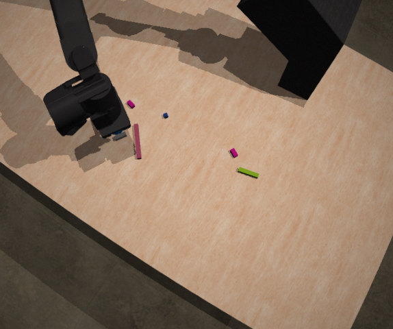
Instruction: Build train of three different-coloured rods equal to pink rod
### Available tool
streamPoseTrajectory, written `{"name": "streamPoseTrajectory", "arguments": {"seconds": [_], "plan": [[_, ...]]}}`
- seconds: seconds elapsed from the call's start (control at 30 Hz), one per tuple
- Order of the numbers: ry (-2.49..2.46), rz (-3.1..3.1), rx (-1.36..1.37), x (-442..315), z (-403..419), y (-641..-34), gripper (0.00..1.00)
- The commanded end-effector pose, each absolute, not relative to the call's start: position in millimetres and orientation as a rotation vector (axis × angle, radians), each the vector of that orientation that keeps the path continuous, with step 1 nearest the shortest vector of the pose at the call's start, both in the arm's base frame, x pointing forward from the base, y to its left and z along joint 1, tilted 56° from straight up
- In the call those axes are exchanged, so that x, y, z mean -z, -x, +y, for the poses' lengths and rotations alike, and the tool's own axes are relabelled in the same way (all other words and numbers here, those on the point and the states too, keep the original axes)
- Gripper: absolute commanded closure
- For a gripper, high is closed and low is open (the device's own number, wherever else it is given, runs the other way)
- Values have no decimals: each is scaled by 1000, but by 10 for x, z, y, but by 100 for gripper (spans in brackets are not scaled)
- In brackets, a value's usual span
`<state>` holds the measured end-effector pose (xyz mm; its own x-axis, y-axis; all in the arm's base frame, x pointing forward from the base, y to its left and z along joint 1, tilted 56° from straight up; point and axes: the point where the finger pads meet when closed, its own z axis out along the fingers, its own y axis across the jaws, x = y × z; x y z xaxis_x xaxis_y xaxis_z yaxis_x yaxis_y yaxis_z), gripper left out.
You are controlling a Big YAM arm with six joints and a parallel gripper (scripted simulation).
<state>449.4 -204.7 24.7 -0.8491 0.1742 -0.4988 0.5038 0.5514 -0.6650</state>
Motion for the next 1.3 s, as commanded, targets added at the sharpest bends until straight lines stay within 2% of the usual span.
{"name": "streamPoseTrajectory", "arguments": {"seconds": [0.0,1.27], "plan": [[-548,2415,1213,-218,-2118,-4527,77],[-545,2410,1211,-87,-2336,-4589,77]]}}
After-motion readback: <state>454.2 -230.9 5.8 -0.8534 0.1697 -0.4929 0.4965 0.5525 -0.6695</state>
